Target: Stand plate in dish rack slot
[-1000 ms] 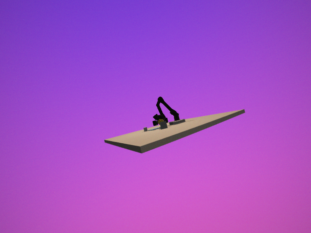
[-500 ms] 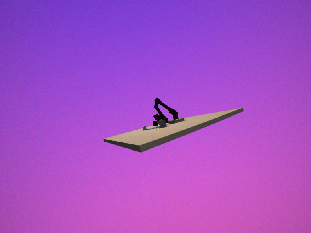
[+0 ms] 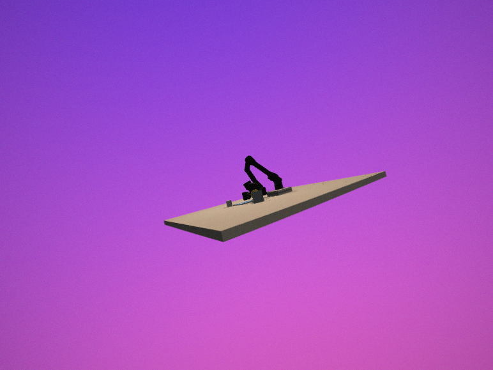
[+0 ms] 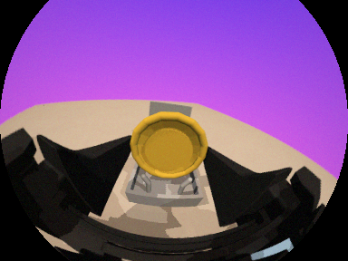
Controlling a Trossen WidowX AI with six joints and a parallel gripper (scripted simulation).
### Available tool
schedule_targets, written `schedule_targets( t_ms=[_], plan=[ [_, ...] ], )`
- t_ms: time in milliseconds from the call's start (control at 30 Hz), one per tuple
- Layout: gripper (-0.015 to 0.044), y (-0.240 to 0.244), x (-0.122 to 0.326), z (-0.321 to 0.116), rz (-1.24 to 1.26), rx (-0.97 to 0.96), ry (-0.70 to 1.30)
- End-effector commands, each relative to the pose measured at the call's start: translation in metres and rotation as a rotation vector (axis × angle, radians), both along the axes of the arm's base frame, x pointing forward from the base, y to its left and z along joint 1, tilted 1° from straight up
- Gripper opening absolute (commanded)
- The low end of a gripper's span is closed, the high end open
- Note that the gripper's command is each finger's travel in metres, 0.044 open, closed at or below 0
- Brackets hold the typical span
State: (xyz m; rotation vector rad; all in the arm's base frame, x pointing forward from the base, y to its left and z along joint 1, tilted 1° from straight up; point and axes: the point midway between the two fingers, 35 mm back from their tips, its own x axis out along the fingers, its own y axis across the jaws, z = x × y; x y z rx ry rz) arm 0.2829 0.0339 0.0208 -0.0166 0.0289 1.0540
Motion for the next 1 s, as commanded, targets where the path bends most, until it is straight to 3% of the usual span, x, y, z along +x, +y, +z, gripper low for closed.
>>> schedule_targets(
  t_ms=[0, 367, 600, 967],
  plan=[
    [0.0105, 0.000, 0.000, 0.000, 0.000, 0.000, 0.000],
    [0.0394, 0.000, 0.000, 0.000, 0.000, 0.000, 0.000],
    [0.0400, -0.001, 0.001, 0.007, 0.001, 0.002, -0.003],
    [0.0400, -0.006, 0.008, 0.114, 0.024, 0.018, -0.046]
  ],
)
